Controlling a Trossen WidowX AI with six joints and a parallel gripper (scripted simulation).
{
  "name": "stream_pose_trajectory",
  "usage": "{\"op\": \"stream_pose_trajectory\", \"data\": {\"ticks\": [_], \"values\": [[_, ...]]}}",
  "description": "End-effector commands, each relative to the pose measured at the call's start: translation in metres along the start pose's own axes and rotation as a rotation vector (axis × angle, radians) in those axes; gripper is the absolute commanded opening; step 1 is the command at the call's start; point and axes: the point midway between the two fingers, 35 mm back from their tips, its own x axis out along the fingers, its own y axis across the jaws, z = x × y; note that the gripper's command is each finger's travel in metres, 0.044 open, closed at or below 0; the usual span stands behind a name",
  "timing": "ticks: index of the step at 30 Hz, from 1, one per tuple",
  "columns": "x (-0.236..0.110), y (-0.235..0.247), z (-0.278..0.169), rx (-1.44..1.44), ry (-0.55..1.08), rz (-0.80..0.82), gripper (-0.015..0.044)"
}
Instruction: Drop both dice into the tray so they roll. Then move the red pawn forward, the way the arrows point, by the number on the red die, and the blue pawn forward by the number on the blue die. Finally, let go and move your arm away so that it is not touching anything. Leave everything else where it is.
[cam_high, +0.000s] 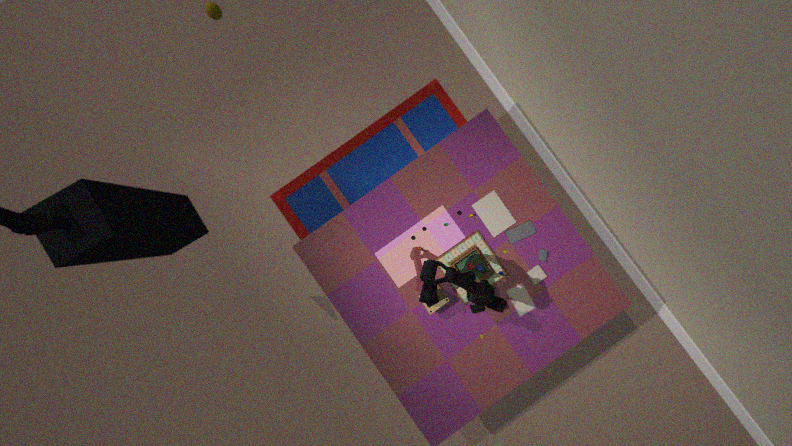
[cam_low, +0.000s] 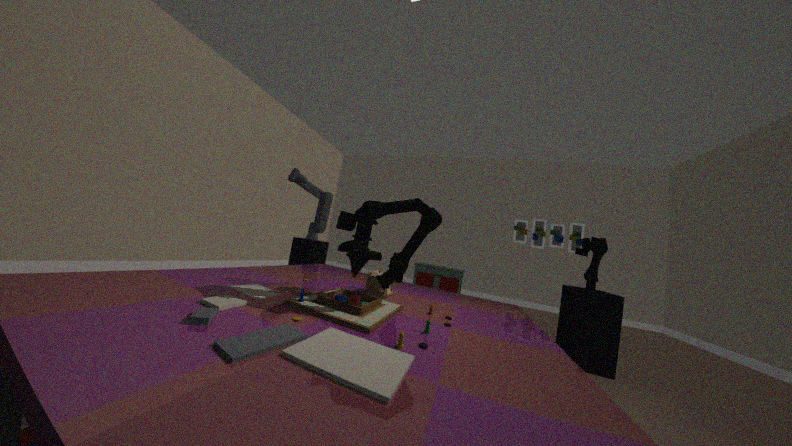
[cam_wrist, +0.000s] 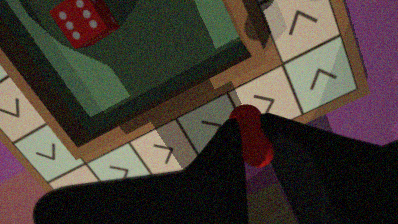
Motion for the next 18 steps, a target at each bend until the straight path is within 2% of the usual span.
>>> {"op": "stream_pose_trajectory", "data": {"ticks": [1,9,18], "values": [[0.018,-0.023,-0.019,0.002,0.027,0.017,0.0],[0.024,-0.027,-0.021,0.001,0.029,0.019,0.0],[0.056,-0.026,-0.022,0.001,0.029,0.02,0.0]]}}
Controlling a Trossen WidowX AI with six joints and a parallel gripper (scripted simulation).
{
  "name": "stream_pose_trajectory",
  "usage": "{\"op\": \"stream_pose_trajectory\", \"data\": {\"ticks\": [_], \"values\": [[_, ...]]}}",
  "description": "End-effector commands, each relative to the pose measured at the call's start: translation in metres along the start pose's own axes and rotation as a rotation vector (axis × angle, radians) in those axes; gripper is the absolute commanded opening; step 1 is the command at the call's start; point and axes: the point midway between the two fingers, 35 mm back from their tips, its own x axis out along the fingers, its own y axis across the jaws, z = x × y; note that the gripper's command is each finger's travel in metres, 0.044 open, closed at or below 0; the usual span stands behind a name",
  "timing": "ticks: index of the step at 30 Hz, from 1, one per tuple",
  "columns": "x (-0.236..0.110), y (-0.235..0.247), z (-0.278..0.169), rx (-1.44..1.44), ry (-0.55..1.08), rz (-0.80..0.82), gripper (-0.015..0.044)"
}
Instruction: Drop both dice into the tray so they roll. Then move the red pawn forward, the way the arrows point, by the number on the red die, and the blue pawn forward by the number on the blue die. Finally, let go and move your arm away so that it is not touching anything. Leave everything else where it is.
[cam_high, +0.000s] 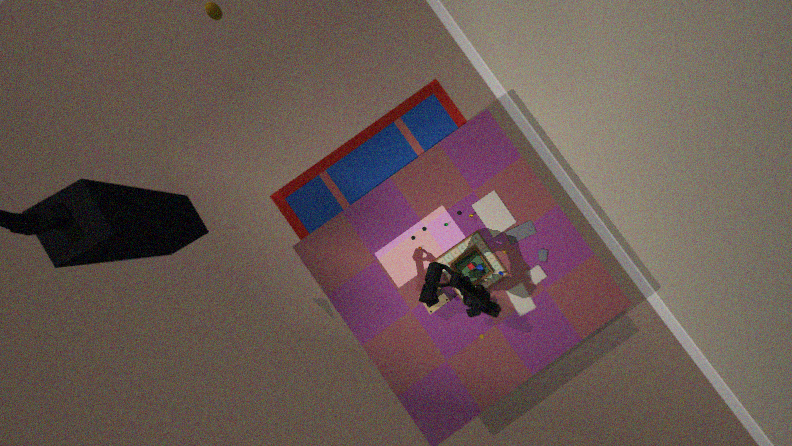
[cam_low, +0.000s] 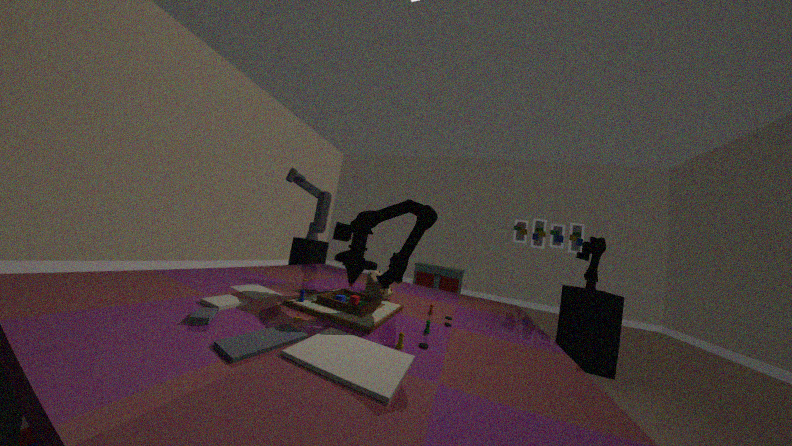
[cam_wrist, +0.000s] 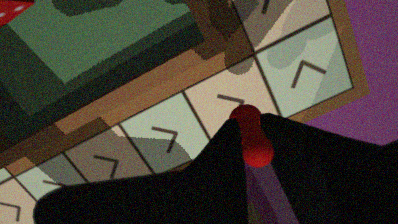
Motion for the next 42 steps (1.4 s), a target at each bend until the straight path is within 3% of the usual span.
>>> {"op": "stream_pose_trajectory", "data": {"ticks": [1,23,39,42], "values": [[0.015,0.002,-0.004,0.012,0.014,0.017,0.0],[0.032,0.003,-0.004,0.011,0.014,0.017,0.0],[0.024,0.001,-0.001,0.0,0.003,0.004,0.042],[-0.009,0.001,-0.002,0.01,0.012,0.012,0.044]]}}
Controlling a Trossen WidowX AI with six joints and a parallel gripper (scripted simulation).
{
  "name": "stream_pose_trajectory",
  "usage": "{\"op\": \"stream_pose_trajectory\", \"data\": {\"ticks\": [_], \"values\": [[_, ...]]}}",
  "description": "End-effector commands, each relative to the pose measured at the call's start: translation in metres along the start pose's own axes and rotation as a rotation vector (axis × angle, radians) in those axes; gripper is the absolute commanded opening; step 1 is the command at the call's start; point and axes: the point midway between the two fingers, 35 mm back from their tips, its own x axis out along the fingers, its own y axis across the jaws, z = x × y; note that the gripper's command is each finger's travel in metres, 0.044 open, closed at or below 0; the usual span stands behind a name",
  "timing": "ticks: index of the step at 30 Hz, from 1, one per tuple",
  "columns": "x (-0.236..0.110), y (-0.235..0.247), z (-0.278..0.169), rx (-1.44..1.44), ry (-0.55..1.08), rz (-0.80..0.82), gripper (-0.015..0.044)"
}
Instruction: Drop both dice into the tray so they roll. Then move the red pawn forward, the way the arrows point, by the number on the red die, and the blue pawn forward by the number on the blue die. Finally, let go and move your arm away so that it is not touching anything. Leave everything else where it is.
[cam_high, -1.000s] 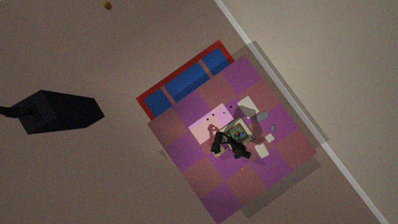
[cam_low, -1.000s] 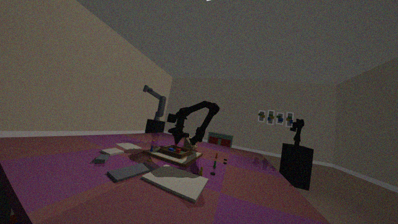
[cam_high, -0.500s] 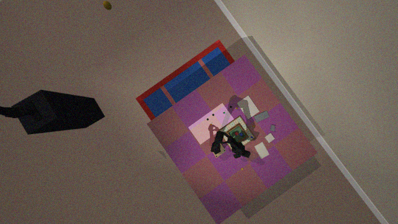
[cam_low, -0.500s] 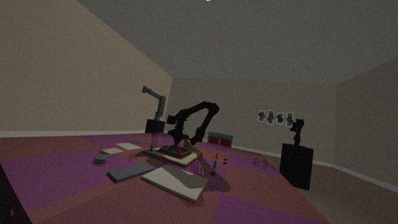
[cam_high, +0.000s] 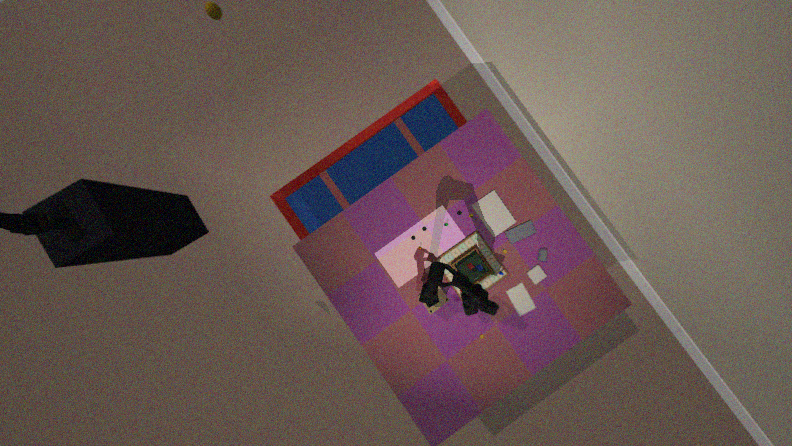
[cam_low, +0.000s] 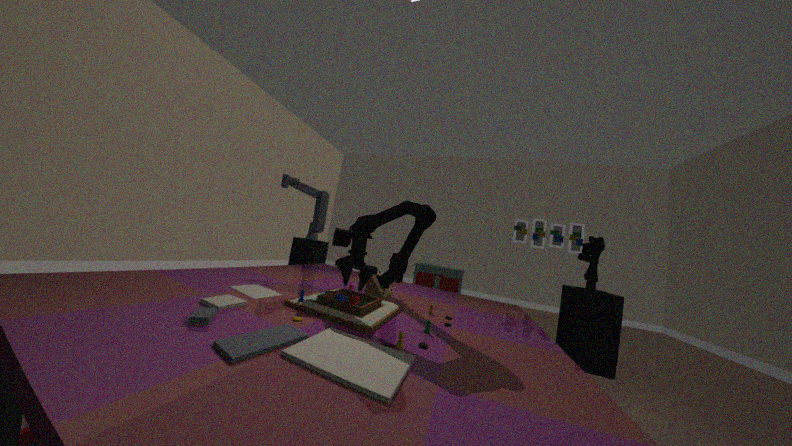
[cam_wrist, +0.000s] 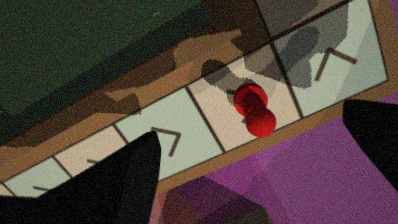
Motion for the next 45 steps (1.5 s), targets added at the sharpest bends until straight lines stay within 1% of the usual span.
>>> {"op": "stream_pose_trajectory", "data": {"ticks": [1,6,9,15,21,28,35,39,45], "values": [[-0.036,-0.002,0.002,-0.003,-0.015,-0.009,0.044],[-0.038,-0.002,0.001,-0.003,-0.015,-0.008,0.044],[-0.043,-0.003,0.018,-0.065,-0.008,-0.018,0.0361],[-0.055,-0.001,0.088,-0.321,0.017,-0.046,0.0204],[-0.059,0.008,0.154,-0.588,0.004,-0.037,0.02],[-0.051,0.026,0.219,-0.893,-0.017,-0.019,0.02],[-0.05,0.029,0.225,-0.922,-0.019,-0.017,0.02],[-0.036,0.029,0.226,-0.923,-0.019,-0.016,0.02],[-0.035,0.029,0.226,-0.923,-0.019,-0.016,0.02]]}}
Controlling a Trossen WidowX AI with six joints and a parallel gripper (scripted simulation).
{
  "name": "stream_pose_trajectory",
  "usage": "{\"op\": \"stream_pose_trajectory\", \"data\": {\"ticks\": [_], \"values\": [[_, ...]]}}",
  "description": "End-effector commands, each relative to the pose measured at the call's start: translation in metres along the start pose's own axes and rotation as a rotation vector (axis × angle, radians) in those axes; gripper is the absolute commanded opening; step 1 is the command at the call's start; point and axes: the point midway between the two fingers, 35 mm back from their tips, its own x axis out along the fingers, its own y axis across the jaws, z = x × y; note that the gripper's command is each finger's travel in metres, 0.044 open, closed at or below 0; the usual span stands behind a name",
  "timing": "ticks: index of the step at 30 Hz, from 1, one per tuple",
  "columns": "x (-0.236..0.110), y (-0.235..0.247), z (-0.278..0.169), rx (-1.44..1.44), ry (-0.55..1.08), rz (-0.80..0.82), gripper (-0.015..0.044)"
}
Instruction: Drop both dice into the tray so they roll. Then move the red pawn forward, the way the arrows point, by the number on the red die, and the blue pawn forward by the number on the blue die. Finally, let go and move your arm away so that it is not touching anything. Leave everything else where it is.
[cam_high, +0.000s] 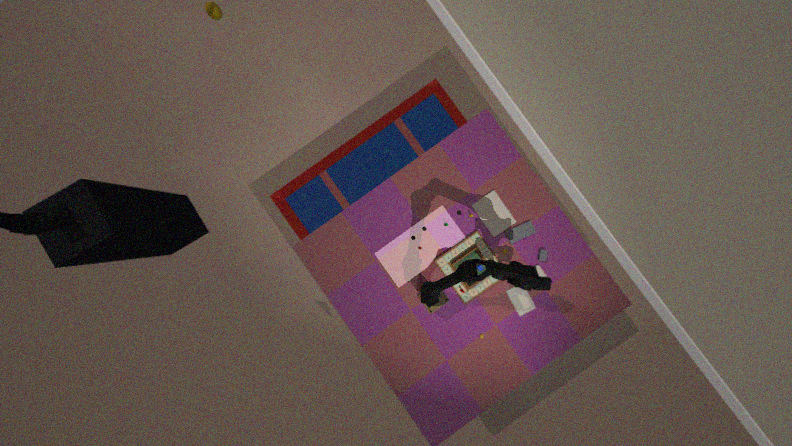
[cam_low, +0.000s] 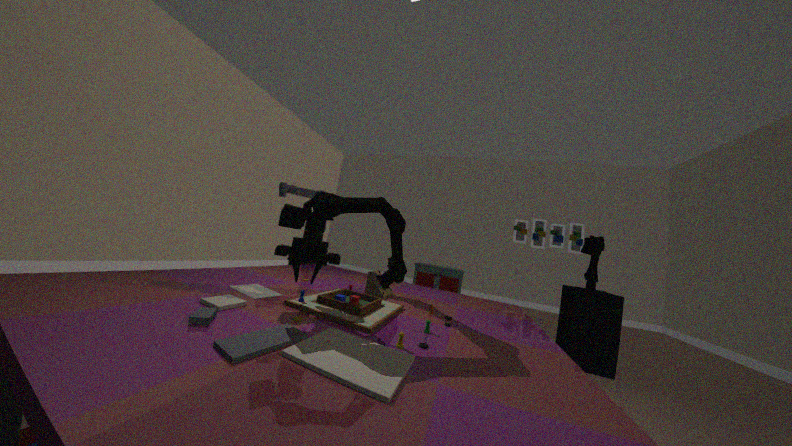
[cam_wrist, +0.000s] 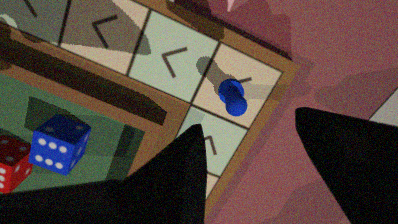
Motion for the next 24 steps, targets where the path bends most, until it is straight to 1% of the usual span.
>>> {"op": "stream_pose_trajectory", "data": {"ticks": [1,24], "values": [[0.007,0.001,-0.002,0.012,-0.001,0.015,0.02],[0.044,0.002,-0.001,0.012,-0.002,0.016,0.02]]}}
